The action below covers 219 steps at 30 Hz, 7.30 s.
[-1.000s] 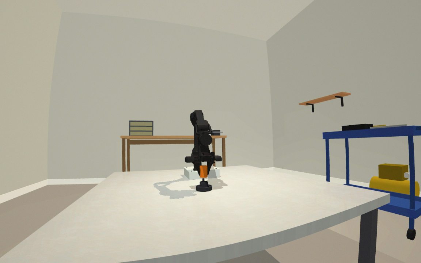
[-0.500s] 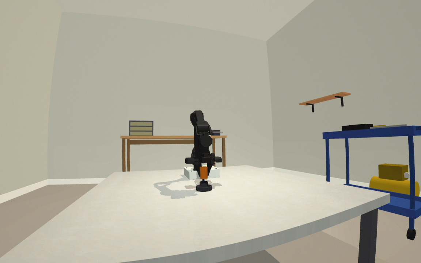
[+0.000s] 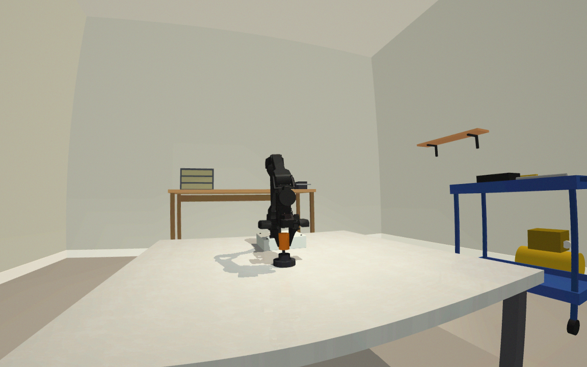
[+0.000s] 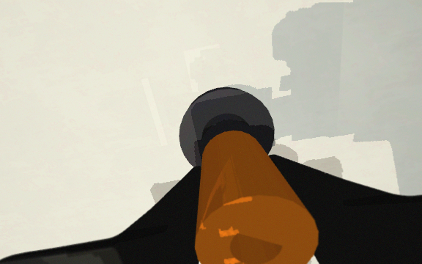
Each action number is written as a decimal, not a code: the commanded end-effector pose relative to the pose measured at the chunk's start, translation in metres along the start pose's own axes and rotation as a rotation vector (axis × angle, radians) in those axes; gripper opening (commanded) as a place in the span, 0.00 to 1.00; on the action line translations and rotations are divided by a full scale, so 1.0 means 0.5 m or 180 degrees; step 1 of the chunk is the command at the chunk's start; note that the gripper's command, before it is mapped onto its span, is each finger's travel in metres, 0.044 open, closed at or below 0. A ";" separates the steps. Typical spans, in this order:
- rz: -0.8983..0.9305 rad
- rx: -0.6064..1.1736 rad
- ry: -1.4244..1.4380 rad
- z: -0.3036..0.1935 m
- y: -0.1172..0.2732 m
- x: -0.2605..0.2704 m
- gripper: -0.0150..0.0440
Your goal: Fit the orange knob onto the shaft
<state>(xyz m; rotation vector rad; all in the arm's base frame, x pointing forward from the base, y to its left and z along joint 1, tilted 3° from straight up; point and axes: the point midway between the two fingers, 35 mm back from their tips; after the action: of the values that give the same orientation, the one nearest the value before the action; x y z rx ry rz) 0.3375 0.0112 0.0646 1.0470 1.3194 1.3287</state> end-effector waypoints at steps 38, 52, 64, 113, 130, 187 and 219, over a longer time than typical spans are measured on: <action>0.0004 -0.0005 0.0664 0.000 0.000 0.000 0.25; 0.0004 -0.0005 0.0745 0.000 0.009 0.000 0.25; 0.0004 -0.0006 0.1331 0.004 0.003 -0.001 0.25; 0.0003 -0.0006 0.1997 0.001 0.000 -0.001 0.25; 0.0004 -0.0006 0.1997 -0.002 0.009 0.001 0.25; 0.0002 -0.0006 0.3331 0.000 0.001 0.000 0.25; 0.0002 -0.0007 0.3997 0.001 0.003 -0.001 0.25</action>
<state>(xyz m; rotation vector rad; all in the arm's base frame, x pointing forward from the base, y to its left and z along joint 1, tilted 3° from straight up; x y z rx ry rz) 0.3380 0.0110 0.0662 0.1009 2.1519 2.0770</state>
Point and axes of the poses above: the point midway between the two fingers, 35 mm back from their tips, its own y axis back along the fingers, its own x axis across the jaws, z = x × y, and after that the axes turned 1 degree about y, right-handed
